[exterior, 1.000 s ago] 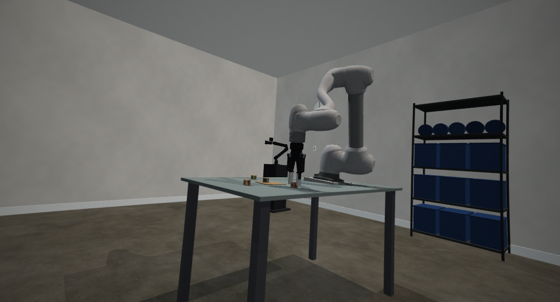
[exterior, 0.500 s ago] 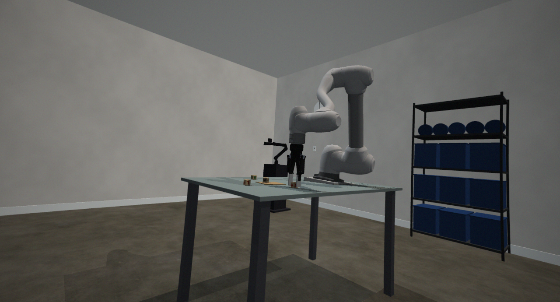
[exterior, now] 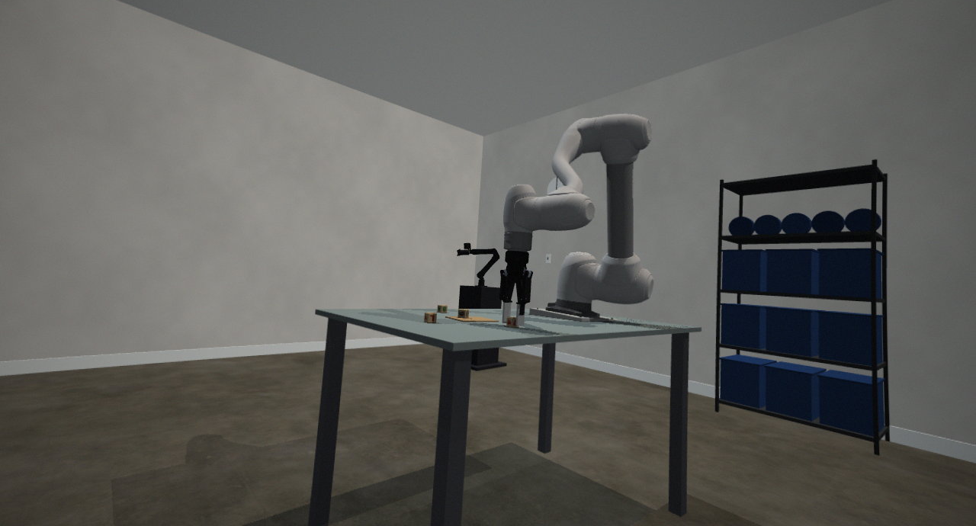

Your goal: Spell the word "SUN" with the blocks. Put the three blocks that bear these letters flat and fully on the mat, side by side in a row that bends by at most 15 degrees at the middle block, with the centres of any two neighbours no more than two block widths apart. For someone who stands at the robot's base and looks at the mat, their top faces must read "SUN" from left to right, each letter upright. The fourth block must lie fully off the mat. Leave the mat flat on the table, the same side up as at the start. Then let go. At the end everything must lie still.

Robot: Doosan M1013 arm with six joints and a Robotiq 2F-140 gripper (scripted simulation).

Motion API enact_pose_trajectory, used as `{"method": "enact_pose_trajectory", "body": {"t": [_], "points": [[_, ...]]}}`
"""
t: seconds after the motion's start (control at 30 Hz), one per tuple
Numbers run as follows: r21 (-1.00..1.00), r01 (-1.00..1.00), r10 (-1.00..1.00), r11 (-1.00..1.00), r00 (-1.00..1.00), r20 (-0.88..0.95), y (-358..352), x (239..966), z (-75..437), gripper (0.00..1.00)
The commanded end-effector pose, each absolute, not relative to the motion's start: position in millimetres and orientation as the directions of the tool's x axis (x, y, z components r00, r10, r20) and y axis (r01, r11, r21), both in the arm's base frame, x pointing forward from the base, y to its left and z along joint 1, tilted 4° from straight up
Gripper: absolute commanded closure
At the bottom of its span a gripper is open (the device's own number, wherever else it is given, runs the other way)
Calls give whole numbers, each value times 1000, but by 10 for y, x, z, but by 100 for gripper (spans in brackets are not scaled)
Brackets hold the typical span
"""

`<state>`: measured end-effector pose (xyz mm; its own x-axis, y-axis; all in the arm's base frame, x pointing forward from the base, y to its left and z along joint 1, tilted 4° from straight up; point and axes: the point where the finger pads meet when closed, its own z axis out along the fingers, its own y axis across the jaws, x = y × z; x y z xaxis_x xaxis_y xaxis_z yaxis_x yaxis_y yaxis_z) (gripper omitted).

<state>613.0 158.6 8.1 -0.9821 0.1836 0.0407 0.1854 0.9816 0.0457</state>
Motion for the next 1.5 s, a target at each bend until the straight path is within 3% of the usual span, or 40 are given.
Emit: {"method": "enact_pose_trajectory", "body": {"t": [0.0, 0.4, 0.43, 0.97, 1.0, 1.47], "points": [[48, 187, 185, 981, -982, 46, 1629, 6102, 33, 60], [48, 187, 185, 981, -982, 46, 1629, 6102, 33, 60], [48, 187, 185, 981, -982, 46, 1629, 6102, 33, 72], [48, 187, 185, 981, -982, 46, 1629, 6102, 33, 72], [48, 187, 185, 981, -982, 46, 1629, 6102, 33, 84], [48, 187, 185, 981, -982, 46, 1629, 6102, 33, 84]]}}
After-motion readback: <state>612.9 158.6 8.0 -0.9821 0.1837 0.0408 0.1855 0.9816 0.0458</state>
